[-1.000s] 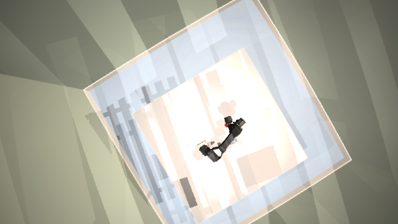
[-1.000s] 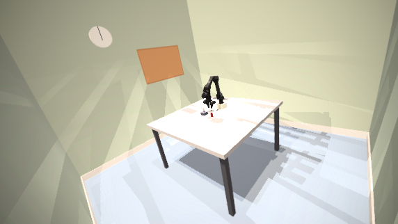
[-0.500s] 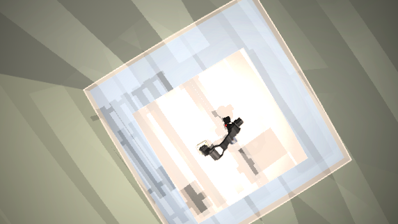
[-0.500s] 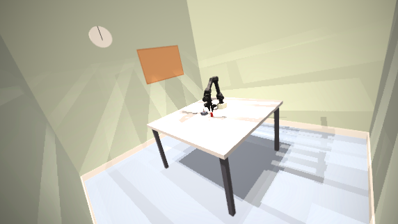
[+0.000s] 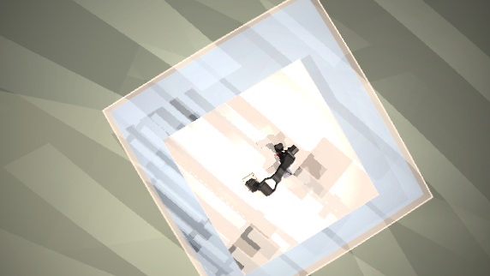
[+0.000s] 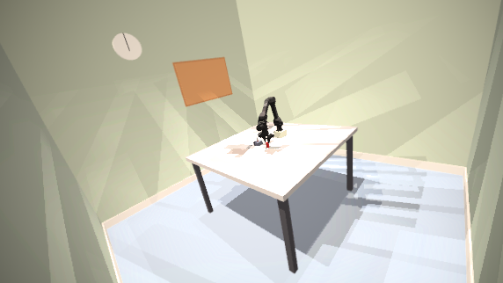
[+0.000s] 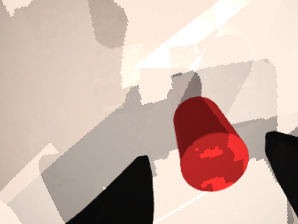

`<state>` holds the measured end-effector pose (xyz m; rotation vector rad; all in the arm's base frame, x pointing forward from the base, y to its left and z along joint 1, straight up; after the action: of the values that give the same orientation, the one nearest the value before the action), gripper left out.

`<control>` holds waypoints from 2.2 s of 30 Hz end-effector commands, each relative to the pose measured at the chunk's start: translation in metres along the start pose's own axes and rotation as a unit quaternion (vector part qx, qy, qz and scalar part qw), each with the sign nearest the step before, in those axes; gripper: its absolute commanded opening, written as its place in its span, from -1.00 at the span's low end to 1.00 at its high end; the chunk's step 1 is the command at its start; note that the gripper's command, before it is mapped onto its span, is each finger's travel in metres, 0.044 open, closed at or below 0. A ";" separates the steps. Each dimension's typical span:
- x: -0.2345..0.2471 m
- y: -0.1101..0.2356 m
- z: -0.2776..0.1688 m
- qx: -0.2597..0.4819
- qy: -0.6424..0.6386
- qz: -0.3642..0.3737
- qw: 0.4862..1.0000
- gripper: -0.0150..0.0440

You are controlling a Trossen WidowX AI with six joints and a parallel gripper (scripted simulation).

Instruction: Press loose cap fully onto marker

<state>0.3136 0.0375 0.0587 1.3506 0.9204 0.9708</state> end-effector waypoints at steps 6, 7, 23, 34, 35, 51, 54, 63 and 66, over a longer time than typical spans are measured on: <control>-0.001 -0.017 -0.002 0.003 0.000 -0.003 1.000 0.34; -0.001 -0.018 -0.002 0.003 0.000 -0.003 1.000 0.34; -0.002 -0.034 -0.003 0.002 -0.002 -0.003 1.000 -0.04; -0.001 -0.028 -0.003 0.002 -0.002 -0.003 1.000 -0.49; 0.000 -0.025 -0.003 0.002 -0.002 -0.003 1.000 -0.49; 0.000 0.028 -0.002 0.002 -0.002 -0.003 1.000 -0.49; 0.000 0.028 -0.002 0.002 -0.002 -0.003 1.000 -0.49; -0.027 0.037 0.008 0.001 -0.002 -0.004 1.000 -0.49; -0.037 0.041 0.010 0.001 -0.002 -0.005 1.000 -0.49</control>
<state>0.3075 0.0088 0.0905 1.3618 0.9369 0.9491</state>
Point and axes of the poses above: the point midway between the two fingers, 35 mm back from their tips, its own y axis back along the fingers, its own x axis across the jaws, z = x × y, the point moved 4 cm from there along y, back along the fingers, and after that the axes turned 4 degrees about -y, right-handed, at the moved point
